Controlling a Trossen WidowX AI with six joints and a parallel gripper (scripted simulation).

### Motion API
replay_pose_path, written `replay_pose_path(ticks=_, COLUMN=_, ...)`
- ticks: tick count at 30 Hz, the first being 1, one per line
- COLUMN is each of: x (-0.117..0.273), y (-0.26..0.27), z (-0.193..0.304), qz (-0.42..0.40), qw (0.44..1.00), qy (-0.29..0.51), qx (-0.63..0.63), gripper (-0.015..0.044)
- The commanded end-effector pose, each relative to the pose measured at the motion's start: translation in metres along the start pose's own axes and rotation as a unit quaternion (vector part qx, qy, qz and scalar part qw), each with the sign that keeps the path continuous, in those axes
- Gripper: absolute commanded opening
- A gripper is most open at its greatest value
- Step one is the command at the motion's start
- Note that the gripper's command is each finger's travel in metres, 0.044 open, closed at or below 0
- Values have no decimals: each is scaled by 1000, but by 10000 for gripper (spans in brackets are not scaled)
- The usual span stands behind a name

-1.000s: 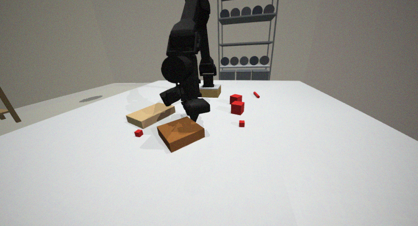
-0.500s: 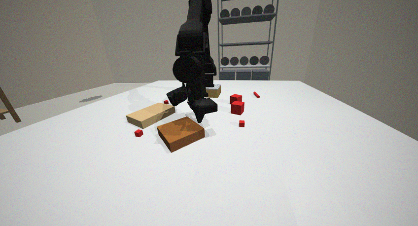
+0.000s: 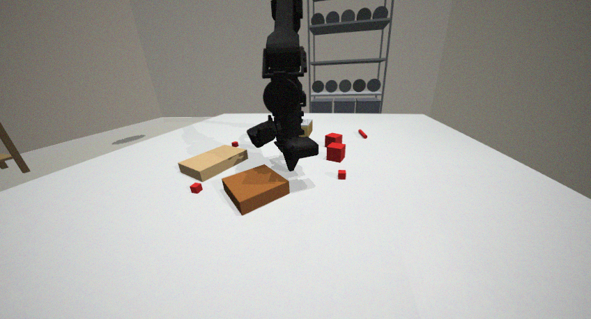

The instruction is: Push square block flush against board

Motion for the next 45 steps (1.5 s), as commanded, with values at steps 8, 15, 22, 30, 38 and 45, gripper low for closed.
replay_pose_path(ticks=8, x=56, y=0, z=1, qz=-1, qw=1000, qy=-2, qx=-2, gripper=0)
replay_pose_path(ticks=15, x=56, y=-12, z=-25, qz=-2, qw=999, qy=-3, qx=-44, gripper=0)
replay_pose_path(ticks=22, x=58, y=-56, z=-90, qz=-4, qw=987, qy=-8, qx=-160, gripper=0)
replay_pose_path(ticks=30, x=60, y=-118, z=-147, qz=-6, qw=958, qy=-11, qx=-287, gripper=0)
replay_pose_path(ticks=38, x=60, y=-194, z=-186, qz=1, qw=914, qy=-15, qx=-406, gripper=0)
replay_pose_path(ticks=45, x=57, y=-218, z=-194, qz=4, qw=898, qy=-15, qx=-440, gripper=0)
Point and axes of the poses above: the point midway between the two fingers, 35 mm back from their tips, its own x axis back along the fingers, its own y axis across the jaws, z = x × y, the point moved 9 cm from there along x, back along the fingers, and after that the axes turned 2 degrees about -x, right-handed, at the moved point
